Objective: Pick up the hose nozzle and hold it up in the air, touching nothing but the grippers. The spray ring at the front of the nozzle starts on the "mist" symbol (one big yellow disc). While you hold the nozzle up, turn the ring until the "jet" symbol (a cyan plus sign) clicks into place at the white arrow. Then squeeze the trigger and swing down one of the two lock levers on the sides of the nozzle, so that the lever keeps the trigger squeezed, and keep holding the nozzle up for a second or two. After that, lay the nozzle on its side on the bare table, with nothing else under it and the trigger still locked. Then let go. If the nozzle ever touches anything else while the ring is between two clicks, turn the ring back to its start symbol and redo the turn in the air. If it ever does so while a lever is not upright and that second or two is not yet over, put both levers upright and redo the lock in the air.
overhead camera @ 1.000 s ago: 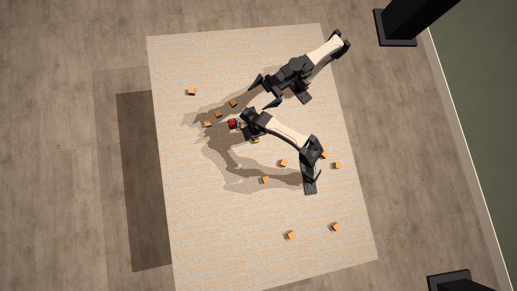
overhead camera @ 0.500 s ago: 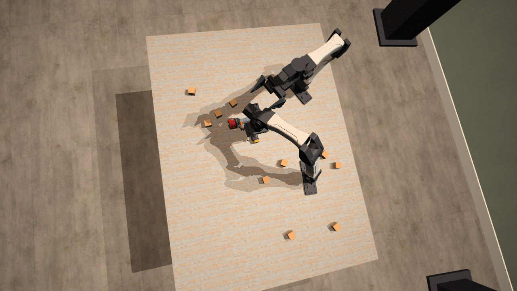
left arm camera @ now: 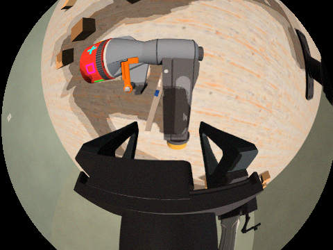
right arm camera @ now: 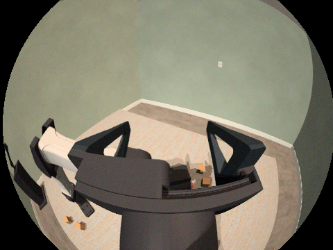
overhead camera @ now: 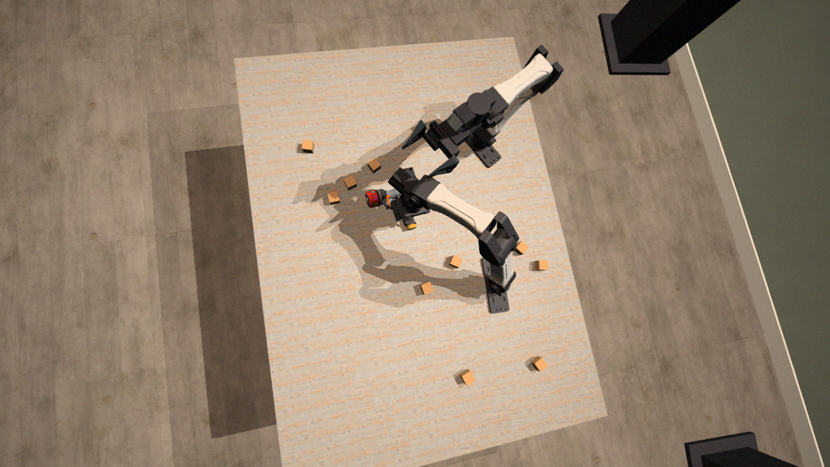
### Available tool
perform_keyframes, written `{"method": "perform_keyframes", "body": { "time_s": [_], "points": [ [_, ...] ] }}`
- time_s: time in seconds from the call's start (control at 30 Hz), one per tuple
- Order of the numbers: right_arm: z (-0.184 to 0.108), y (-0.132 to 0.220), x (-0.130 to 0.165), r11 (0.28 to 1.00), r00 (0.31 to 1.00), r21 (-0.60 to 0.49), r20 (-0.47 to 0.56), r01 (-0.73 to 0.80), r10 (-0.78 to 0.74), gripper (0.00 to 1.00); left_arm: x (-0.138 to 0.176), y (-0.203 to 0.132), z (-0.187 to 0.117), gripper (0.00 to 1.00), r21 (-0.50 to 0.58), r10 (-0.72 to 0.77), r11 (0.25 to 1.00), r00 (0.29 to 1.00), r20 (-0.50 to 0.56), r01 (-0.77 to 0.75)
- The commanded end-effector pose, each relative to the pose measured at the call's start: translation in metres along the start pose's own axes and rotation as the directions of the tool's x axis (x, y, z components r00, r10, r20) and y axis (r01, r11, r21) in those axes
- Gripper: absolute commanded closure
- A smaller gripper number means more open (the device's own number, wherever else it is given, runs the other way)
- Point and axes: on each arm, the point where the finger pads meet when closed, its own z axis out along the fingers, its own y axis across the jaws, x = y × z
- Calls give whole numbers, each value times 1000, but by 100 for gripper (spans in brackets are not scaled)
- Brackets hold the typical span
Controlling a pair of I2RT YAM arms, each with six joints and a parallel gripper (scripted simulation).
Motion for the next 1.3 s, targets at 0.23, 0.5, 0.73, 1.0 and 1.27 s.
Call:
{"method": "perform_keyframes", "body": {
  "time_s": [0.23,0.5,0.73,1.0,1.27],
  "points": [
    [1,0,-4,1000,1000,-5,15,8,-8,0,2,2,29,22,3,1,1000,1000,-7,-1],
    [1,0,-4,1000,1000,-5,15,8,-8,0,0,2,31,22,-9,5,1000,1000,9,-5],
    [1,0,-4,1000,1000,-5,15,8,-8,0,-3,5,37,22,-19,3,1000,1000,21,-3],
    [1,0,-4,1000,1000,-5,15,8,-8,0,-14,13,18,64,-47,0,999,998,60,3],
    [1,0,-4,1000,1000,-5,15,8,-8,0,-16,12,17,64,-42,-12,999,998,68,15]
  ]
}}
